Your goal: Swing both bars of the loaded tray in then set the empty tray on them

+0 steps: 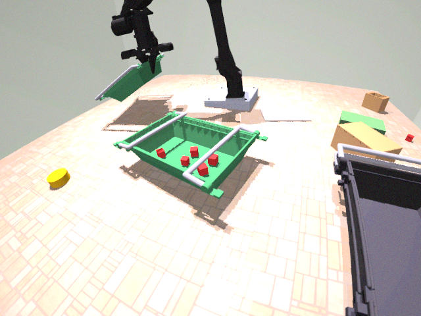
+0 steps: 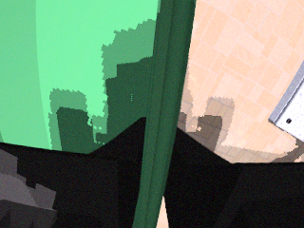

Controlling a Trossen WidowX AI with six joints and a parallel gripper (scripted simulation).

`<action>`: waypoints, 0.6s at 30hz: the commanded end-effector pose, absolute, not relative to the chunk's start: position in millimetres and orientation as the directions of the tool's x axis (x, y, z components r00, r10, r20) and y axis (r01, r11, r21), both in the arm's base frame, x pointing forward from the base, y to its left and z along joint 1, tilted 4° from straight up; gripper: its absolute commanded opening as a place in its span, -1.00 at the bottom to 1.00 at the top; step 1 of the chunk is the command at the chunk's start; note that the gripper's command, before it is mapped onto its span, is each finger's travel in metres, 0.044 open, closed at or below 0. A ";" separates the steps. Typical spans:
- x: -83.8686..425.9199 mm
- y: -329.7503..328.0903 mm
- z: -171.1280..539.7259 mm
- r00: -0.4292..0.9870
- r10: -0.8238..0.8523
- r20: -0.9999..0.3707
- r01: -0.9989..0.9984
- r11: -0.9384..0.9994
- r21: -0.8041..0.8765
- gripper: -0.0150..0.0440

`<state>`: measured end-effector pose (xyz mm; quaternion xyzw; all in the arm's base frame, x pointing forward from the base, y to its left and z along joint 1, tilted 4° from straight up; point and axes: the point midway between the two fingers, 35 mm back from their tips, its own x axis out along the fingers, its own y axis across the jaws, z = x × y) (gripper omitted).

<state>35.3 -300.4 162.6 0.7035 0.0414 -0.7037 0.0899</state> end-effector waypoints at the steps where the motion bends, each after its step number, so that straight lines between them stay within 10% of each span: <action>1: 36.2 -307.0 185.1 0.011 -0.100 -0.995 0.184 -0.978 0.100 -0.49; 18: 36.8 -311.9 221.3 0.011 -0.101 -0.995 0.184 -0.978 0.101 -0.49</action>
